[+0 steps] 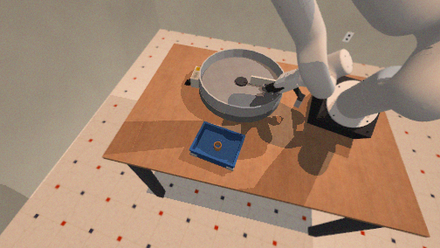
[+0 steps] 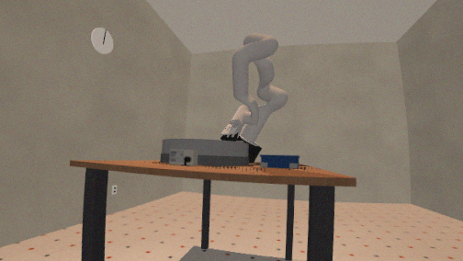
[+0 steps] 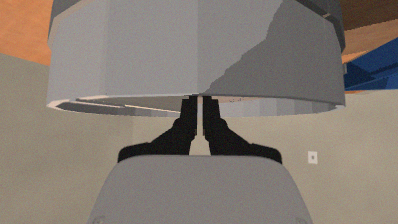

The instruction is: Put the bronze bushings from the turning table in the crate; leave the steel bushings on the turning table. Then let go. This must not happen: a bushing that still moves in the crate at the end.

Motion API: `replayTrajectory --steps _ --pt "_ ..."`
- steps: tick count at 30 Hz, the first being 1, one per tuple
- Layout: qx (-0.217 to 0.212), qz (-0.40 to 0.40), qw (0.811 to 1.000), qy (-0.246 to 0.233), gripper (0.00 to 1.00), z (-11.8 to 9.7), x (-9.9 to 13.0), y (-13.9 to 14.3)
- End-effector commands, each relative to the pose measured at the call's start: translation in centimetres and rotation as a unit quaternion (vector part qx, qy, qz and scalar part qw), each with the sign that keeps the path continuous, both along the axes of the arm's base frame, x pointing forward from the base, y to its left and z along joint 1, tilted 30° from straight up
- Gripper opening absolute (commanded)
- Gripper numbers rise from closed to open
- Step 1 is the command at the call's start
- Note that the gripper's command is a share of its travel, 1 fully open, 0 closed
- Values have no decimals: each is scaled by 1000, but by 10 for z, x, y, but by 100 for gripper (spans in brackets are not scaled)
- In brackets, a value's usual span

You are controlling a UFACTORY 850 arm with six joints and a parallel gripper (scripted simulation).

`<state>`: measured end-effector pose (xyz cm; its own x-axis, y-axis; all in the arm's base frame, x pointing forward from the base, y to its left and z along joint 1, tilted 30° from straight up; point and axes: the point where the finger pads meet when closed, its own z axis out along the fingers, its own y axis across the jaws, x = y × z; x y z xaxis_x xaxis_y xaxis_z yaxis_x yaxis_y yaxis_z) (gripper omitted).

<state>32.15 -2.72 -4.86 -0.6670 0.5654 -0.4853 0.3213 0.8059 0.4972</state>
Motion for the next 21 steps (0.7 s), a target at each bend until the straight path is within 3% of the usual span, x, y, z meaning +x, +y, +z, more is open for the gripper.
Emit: replayTrajectory --steps 1,8,21 --pt "-1 -1 1000 0 0 15 -1 -9" --pt "-1 -1 1000 0 0 43 -4 -25" --pt "-1 -1 1000 0 0 59 -5 -34"
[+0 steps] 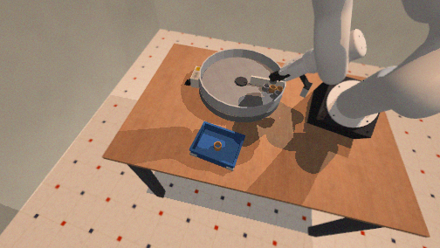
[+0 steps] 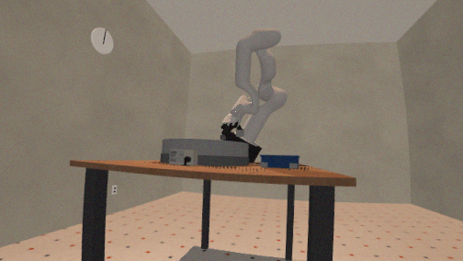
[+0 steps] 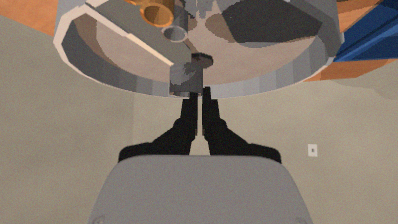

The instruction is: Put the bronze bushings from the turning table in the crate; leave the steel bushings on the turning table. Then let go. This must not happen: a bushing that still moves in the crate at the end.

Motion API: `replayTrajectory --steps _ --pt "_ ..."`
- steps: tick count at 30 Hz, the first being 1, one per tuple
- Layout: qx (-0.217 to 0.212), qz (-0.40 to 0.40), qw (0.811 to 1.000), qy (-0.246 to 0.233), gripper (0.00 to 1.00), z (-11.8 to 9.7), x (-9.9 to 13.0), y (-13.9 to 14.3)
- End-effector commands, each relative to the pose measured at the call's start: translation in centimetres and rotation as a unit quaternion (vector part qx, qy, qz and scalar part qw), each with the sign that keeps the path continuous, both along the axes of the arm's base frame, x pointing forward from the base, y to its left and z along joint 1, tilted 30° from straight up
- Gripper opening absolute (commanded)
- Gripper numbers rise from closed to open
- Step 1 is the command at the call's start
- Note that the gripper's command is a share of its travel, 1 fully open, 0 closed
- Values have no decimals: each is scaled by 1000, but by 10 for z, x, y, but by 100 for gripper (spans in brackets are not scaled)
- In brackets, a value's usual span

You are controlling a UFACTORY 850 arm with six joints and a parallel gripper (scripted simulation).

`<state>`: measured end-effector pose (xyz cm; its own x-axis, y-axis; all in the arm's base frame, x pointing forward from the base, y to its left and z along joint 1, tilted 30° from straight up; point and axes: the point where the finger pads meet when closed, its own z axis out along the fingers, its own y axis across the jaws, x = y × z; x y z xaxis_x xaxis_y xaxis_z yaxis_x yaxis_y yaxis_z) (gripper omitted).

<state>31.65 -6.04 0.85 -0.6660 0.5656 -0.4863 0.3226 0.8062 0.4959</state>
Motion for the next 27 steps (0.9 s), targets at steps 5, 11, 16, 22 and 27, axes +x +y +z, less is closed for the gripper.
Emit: replayTrajectory --steps 5,11,16,22,27 --pt "0 0 1000 0 0 2 0 -1" --pt "0 0 1000 0 0 2 0 -1" --pt "0 0 1000 0 0 1 10 -4" --pt "0 0 1000 0 0 -2 56 -17" --pt "0 0 1000 0 0 -5 98 -28"
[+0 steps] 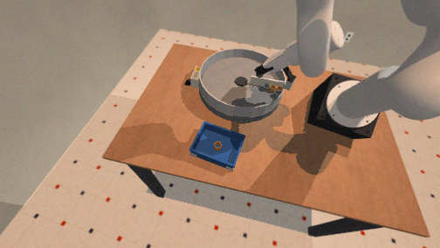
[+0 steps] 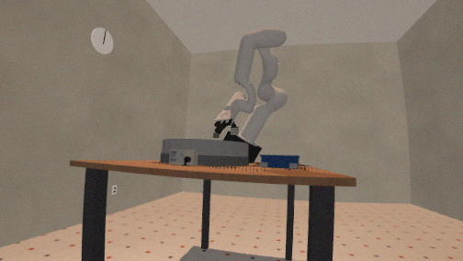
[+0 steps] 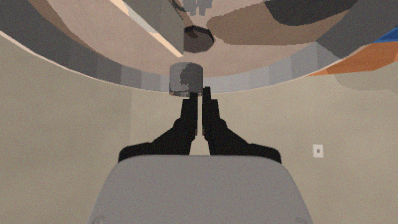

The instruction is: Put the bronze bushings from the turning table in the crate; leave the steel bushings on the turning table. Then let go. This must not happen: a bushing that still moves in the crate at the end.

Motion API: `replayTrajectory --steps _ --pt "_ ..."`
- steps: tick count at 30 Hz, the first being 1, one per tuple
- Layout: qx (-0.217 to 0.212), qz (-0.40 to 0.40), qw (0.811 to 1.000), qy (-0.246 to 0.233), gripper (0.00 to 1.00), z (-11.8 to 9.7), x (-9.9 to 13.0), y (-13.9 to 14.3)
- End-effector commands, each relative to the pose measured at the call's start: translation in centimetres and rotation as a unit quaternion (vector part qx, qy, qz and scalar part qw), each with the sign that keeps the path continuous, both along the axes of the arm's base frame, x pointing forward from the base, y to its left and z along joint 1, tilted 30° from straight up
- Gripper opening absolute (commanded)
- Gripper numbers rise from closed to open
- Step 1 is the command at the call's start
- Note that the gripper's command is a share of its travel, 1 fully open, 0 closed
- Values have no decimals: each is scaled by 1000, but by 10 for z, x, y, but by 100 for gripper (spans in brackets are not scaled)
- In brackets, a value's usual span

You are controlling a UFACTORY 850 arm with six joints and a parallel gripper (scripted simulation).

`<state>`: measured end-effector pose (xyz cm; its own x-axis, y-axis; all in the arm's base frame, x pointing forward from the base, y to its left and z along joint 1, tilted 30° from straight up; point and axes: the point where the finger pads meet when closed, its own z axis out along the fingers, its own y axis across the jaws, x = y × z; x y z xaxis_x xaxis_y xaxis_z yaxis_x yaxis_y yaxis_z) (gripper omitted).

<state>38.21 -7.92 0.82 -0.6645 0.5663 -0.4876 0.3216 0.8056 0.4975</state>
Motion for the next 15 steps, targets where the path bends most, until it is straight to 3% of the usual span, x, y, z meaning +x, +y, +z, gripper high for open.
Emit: replayTrajectory --steps 1,6,15 --pt "0 0 1000 1 0 -5 41 -11" --pt "0 0 1000 1 0 -7 74 -20" --pt "0 0 1000 1 0 -7 78 -22"
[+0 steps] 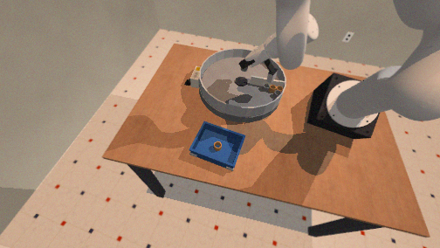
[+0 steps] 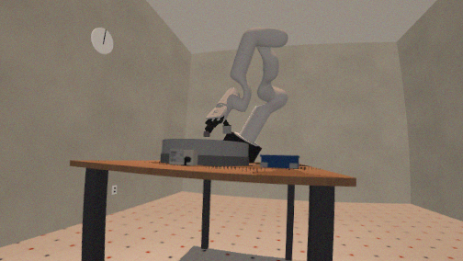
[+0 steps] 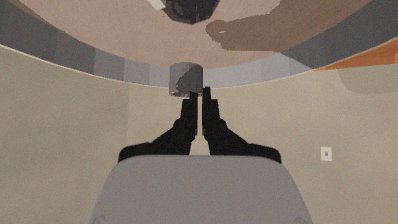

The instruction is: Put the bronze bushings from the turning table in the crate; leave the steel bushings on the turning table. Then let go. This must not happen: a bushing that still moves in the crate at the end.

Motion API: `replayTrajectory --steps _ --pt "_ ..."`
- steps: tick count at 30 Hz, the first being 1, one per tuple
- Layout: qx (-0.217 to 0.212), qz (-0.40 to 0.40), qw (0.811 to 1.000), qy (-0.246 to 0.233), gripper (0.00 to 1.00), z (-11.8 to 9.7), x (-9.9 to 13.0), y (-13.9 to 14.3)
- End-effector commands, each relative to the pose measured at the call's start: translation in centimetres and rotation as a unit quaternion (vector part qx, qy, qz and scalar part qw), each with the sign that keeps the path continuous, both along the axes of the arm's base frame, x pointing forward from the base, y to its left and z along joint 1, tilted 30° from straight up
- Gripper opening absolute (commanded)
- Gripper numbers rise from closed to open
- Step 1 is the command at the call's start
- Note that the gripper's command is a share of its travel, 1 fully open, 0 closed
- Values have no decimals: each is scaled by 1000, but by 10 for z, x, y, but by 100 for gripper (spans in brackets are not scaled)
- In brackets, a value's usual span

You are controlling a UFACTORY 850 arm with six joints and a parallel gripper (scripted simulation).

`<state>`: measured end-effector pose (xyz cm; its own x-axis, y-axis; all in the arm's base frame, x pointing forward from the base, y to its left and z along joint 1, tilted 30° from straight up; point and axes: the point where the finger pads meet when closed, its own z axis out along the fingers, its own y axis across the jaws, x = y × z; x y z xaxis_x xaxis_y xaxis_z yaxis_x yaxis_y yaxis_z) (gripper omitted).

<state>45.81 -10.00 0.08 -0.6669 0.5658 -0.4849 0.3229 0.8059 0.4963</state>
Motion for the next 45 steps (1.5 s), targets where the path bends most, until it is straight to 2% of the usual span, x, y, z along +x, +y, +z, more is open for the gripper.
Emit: replayTrajectory --steps 1,8,13,34,45 --pt "0 0 1000 -1 0 0 2 -1" --pt "0 0 1000 -1 0 -1 2 0" --pt "0 0 1000 -1 0 -20 4 10" --pt "0 0 1000 -1 0 -22 4 12" --pt "0 0 1000 -1 0 -33 5 18"
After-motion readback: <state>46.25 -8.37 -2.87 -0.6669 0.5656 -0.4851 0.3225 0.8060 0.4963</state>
